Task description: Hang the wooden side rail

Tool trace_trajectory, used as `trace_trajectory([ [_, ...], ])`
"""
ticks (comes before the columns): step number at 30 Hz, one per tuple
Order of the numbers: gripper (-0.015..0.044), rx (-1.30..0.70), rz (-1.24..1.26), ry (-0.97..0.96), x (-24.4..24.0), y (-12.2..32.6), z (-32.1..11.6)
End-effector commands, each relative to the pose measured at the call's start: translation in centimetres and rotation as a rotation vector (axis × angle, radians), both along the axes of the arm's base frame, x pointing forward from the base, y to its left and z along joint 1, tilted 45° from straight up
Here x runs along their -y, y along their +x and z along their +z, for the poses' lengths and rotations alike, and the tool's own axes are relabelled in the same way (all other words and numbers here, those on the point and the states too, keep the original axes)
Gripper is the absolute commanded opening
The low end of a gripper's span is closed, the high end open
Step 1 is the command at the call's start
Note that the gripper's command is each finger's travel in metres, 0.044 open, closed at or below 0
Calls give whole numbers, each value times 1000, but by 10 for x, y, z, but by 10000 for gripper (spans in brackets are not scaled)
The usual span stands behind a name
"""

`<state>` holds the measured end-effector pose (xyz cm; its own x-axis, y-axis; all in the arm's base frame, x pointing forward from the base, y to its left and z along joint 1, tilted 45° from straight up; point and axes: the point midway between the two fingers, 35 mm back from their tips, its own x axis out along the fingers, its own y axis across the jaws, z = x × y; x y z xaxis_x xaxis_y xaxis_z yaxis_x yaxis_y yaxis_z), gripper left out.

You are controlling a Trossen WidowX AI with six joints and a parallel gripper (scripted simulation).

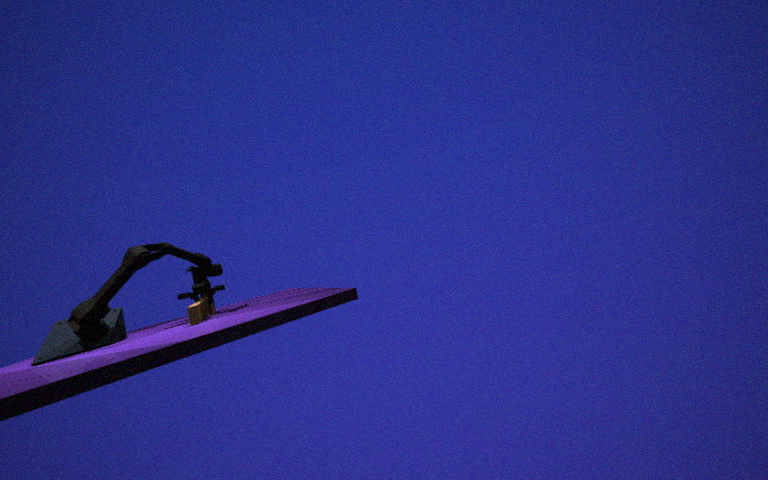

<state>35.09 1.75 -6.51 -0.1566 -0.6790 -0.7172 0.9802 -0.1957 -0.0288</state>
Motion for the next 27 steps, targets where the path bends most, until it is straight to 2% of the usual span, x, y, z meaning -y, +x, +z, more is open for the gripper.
trace_trajectory([
  [1,0,7,0,3,-3,2,0],
  [27,0,7,0,4,-5,1,-2],
])
